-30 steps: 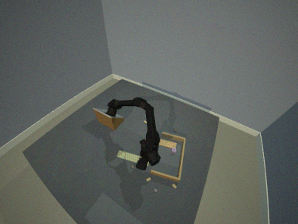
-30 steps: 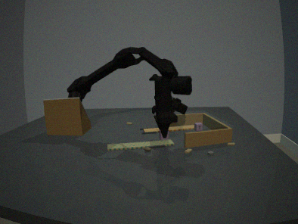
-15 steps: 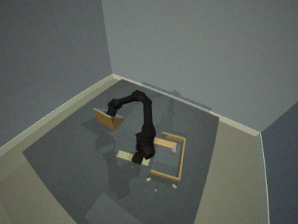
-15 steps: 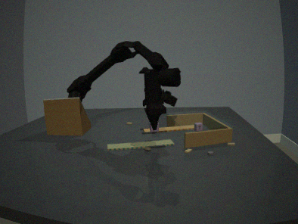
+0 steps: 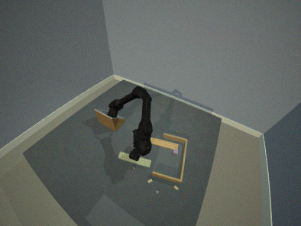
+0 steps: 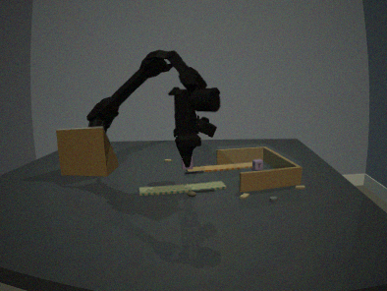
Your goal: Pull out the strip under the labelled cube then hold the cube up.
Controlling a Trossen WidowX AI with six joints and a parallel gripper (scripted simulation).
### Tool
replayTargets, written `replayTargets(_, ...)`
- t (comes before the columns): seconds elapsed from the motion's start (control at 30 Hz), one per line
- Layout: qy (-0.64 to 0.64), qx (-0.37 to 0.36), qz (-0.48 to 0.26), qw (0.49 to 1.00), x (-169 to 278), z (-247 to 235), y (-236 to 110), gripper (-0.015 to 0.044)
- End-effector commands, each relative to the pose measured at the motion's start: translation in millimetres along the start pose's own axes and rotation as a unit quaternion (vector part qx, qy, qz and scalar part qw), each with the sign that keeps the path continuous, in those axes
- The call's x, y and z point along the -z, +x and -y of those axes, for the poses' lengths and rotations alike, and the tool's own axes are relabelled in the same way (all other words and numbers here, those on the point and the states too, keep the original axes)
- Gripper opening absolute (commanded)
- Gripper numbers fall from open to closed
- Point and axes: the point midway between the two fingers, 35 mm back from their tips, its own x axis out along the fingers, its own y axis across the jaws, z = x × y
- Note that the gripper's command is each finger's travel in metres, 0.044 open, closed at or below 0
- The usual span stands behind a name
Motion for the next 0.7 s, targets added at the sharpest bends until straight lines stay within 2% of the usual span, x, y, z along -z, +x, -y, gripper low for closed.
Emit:
replayTargets(0.0,-0.003,0.003,0.0,1.0,13.1,-6.5,-1.1,0.0)
replayTargets(0.47,-0.003,0.003,-0.001,1.0,47.8,-26.4,-0.2,0.0)
replayTargets(0.67,-0.003,0.004,-0.001,1.0,47.8,-26.3,-34.1,0.0)
